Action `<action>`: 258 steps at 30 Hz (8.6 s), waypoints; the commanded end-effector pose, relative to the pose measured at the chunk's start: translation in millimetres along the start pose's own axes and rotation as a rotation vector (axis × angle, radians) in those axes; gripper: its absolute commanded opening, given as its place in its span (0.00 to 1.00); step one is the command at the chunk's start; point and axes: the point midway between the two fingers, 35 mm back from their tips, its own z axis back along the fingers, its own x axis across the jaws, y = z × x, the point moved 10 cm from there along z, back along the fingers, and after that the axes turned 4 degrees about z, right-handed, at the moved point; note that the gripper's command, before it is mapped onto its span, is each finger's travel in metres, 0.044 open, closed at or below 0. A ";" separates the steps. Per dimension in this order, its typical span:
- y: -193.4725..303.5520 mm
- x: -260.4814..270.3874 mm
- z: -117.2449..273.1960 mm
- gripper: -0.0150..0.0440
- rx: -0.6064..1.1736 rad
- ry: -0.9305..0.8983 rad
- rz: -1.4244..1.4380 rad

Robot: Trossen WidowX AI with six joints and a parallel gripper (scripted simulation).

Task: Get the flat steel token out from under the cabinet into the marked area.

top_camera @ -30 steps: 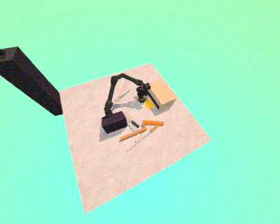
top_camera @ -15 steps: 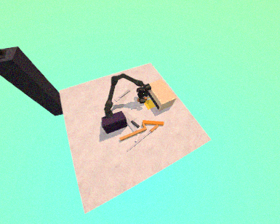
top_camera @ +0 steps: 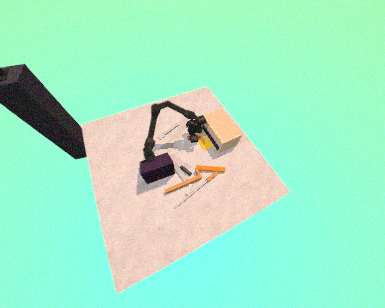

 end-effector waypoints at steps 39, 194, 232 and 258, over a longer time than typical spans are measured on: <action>43.6 3.7 -1.2 0.25 0.002 0.003 -0.001; 160.0 -10.7 0.7 0.71 0.008 0.003 0.089; 151.0 -10.6 -0.3 0.25 0.007 0.004 0.095; 119.2 -9.9 -0.1 0.25 0.006 0.003 0.101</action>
